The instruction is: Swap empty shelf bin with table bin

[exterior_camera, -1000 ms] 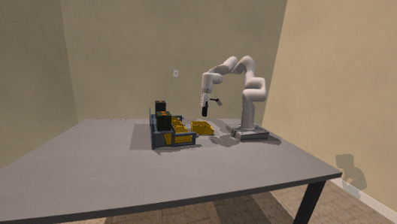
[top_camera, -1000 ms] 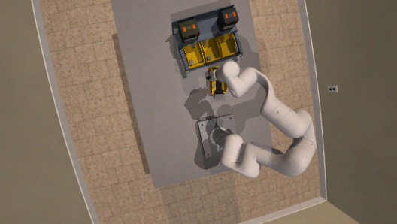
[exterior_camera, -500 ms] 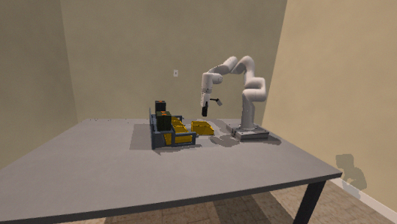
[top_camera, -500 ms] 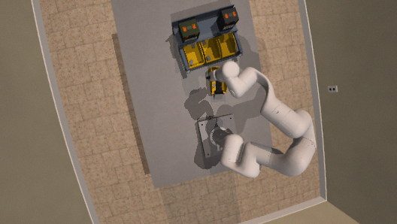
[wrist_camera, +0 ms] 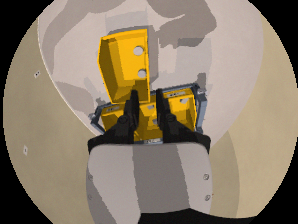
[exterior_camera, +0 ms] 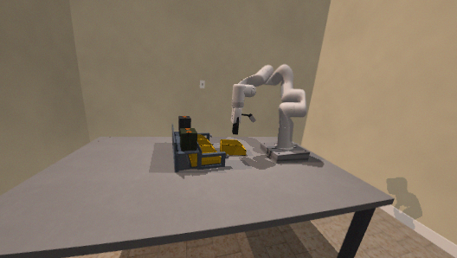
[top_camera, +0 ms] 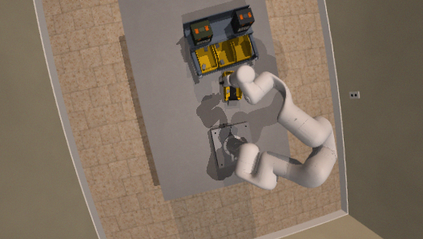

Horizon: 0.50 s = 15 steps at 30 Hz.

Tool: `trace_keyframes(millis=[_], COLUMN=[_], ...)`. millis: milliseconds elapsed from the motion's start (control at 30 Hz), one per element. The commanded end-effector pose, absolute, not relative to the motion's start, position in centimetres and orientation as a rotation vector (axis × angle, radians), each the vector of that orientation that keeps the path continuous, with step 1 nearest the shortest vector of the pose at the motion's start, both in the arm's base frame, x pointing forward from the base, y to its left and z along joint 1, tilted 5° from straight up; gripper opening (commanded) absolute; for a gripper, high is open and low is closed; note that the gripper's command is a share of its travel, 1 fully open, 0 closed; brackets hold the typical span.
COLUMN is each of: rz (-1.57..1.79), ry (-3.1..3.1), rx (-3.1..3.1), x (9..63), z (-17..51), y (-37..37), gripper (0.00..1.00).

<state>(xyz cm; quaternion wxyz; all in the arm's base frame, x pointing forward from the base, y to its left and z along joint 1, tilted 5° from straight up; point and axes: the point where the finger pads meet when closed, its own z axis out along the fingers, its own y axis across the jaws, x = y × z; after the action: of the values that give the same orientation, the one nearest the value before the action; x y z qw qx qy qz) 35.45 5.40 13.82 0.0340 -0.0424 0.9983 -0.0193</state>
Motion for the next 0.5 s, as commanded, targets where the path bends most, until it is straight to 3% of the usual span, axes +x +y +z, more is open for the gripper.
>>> trace_keyframes(millis=[0, 467], rz=[-0.059, -0.059], ry=[3.068, 3.068], rx=[-0.131, -0.131], x=[35.6, 35.7], z=[13.7, 11.8], y=[5.4, 5.4], gripper=[0.26, 0.26])
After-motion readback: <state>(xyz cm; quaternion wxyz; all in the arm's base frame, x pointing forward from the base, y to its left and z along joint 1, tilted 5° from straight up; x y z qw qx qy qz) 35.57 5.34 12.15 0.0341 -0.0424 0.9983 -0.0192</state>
